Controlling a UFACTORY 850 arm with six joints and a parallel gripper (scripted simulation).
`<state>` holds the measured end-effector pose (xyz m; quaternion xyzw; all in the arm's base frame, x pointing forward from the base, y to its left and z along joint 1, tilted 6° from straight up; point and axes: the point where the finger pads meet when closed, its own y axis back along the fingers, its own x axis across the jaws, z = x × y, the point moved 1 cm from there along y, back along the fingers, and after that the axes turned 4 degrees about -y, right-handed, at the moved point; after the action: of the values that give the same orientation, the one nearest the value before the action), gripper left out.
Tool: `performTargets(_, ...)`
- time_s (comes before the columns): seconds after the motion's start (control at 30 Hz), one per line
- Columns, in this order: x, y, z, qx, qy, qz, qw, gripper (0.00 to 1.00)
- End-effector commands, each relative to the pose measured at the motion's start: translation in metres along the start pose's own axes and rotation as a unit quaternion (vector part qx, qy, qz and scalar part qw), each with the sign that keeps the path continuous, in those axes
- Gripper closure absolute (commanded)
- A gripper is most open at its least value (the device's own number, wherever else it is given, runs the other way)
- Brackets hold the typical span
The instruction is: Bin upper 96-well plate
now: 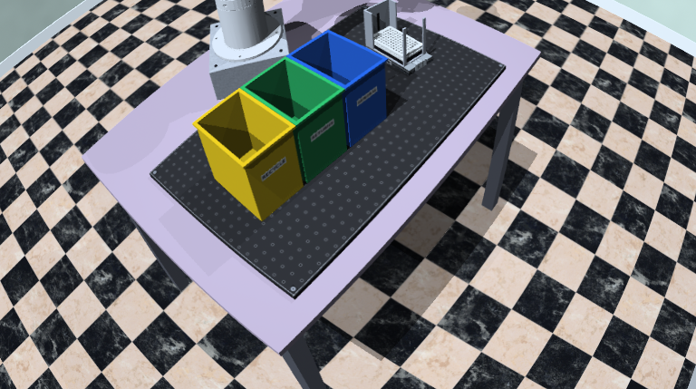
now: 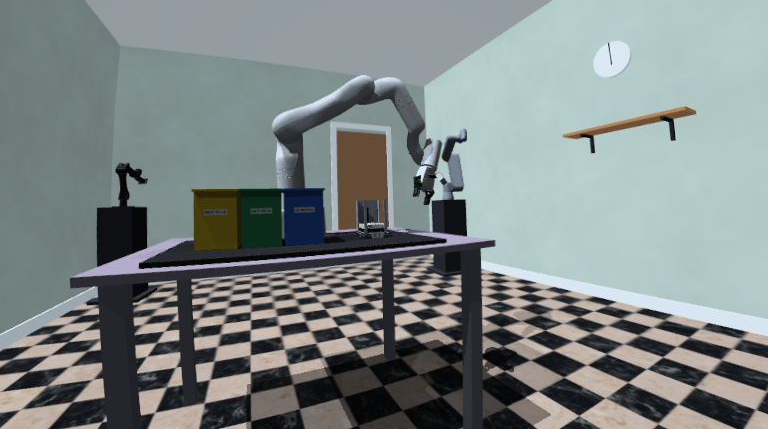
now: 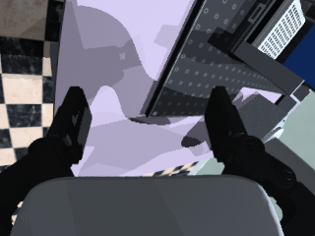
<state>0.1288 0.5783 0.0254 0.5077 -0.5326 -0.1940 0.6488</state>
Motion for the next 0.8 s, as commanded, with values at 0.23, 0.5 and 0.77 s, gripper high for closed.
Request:
performTargets(0.23,0.000,0.001,-0.001,0.000,0.000,-0.001,1.000,0.00)
performTargets(0.5,0.000,0.001,-0.001,0.000,0.000,-0.001,1.000,0.00)
performTargets(0.77,0.031,0.006,-0.014,-0.017,-0.031,-0.030,0.999,0.00)
